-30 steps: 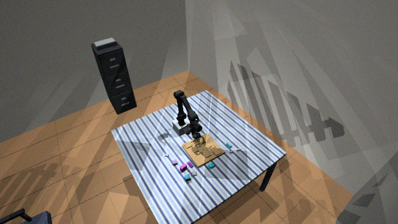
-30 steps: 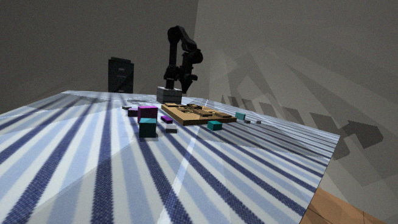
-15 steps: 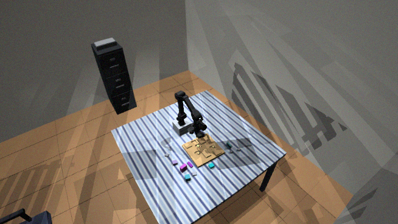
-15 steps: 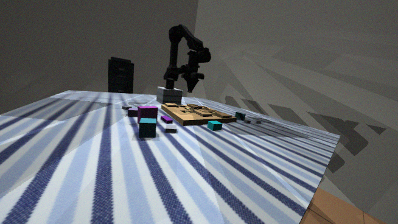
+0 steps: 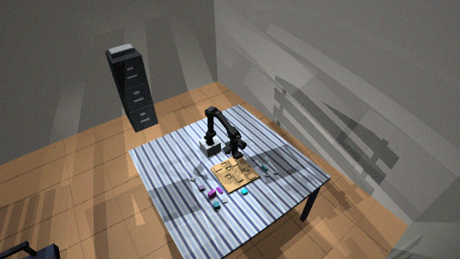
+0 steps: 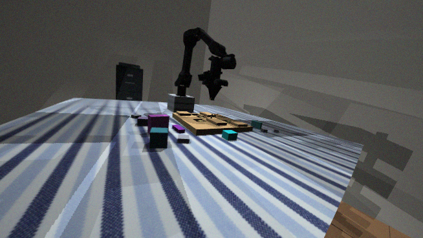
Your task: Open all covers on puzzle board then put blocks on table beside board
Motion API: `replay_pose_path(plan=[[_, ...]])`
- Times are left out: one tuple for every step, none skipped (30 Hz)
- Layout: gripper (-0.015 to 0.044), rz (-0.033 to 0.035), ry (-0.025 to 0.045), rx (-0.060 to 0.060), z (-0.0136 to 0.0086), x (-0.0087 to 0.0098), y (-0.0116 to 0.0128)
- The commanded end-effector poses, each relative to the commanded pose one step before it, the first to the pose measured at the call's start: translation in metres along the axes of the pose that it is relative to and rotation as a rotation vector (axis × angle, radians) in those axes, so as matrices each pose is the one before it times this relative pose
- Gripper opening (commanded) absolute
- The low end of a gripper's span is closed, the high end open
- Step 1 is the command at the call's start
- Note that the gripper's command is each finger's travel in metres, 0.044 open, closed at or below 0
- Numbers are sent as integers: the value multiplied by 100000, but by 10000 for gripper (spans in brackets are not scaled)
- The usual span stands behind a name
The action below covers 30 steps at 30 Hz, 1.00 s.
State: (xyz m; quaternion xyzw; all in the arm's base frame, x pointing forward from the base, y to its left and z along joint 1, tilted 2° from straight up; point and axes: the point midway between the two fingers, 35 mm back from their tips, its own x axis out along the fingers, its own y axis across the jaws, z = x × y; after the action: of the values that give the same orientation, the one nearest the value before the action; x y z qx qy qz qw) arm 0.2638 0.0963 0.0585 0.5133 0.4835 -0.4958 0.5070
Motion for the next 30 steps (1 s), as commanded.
replay_pose_path(plan=[[80, 247, 211, 312, -1535, -171, 481], [80, 2, 25, 1, -335, -12, 78], [80, 2, 25, 1, -338, -11, 74], [80, 2, 25, 1, -340, -10, 70], [80, 2, 25, 1, -342, -8, 65], [80, 2, 25, 1, -345, -7, 61], [80, 2, 25, 1, -347, -6, 57], [80, 1, 25, 1, -349, -4, 52], [80, 1, 25, 1, -351, -3, 48], [80, 1, 25, 1, -353, -2, 43], [80, 1, 25, 1, -355, 0, 39], [80, 1, 25, 1, -357, 1, 34], [80, 1, 25, 1, -358, 2, 29], [80, 1, 25, 1, -360, 4, 25], [80, 1, 25, 1, -362, 5, 20], [80, 1, 25, 1, -364, 6, 15], [80, 0, 25, 1, -365, 8, 10], [80, 0, 25, 1, -367, 9, 6], [80, 0, 25, 1, -368, 10, 1], [80, 0, 25, 1, -369, 11, -4], [80, 0, 25, 1, -371, 13, -9], [80, 0, 25, 1, -372, 14, -14], [80, 0, 25, 1, -373, 15, -19], [80, 0, 25, 1, -374, 17, -24], [80, 0, 25, 1, -375, 18, -29], [80, -1, 25, 1, -376, 19, -34], [80, -1, 25, 1, -377, 21, -39], [80, -1, 25, 1, -378, 22, -44], [80, -1, 25, 1, -378, 23, -50], [80, -1, 25, 1, -379, 24, -55]])
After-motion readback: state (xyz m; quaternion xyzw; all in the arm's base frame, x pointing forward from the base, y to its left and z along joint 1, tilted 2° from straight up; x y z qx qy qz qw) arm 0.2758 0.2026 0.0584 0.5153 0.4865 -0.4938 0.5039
